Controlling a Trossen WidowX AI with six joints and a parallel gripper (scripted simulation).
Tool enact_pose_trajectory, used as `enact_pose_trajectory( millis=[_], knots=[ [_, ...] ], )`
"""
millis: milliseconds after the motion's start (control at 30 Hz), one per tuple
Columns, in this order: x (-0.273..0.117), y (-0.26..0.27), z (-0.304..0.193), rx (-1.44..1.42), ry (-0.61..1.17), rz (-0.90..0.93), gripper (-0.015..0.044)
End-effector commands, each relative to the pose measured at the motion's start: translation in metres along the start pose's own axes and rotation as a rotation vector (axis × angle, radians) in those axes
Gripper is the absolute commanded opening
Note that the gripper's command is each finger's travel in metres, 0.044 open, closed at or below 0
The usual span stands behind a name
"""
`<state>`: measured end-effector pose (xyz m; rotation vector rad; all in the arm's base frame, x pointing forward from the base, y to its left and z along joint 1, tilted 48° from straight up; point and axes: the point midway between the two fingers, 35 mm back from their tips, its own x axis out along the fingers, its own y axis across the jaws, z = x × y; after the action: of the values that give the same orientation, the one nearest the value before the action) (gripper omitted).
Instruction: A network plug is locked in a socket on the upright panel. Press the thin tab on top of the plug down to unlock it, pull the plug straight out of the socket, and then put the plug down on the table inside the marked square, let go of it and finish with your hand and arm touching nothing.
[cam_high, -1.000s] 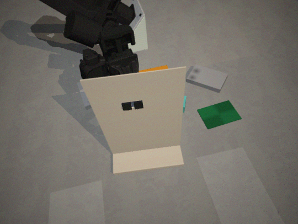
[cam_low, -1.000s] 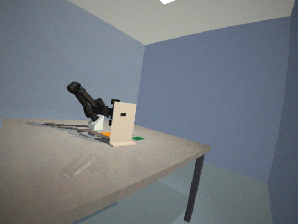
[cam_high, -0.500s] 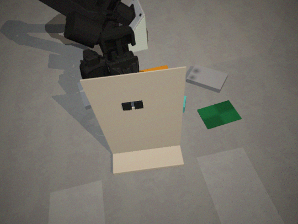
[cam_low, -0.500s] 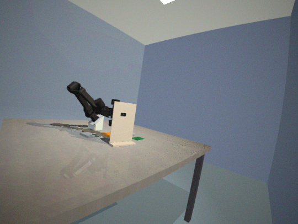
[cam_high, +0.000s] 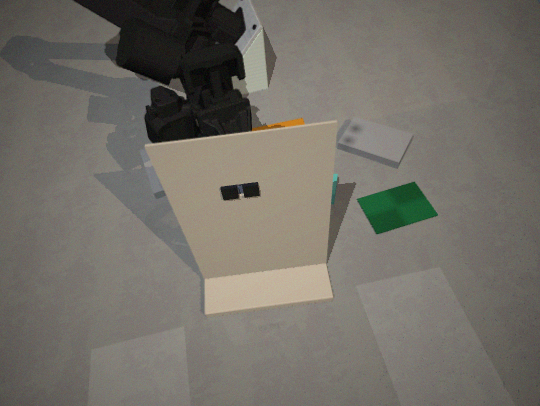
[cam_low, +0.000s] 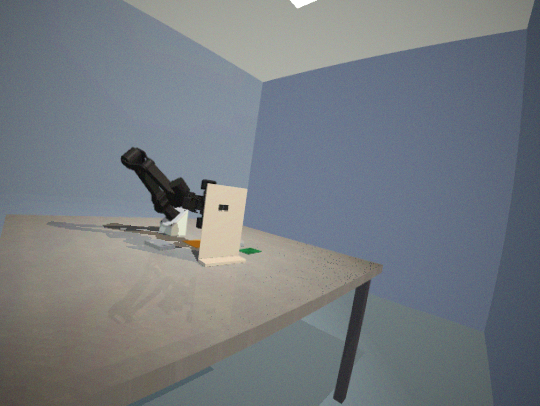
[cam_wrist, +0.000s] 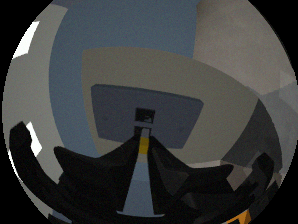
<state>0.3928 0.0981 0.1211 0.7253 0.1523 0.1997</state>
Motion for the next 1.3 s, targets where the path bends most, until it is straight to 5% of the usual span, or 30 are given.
enact_pose_trajectory(
  millis=[0, 1267],
  knots=[
    [-0.004, 0.000, -0.001, 0.001, 0.003, 0.000, 0.0000],
    [-0.026, 0.000, -0.010, 0.001, 0.004, -0.001, 0.0000]
  ],
)
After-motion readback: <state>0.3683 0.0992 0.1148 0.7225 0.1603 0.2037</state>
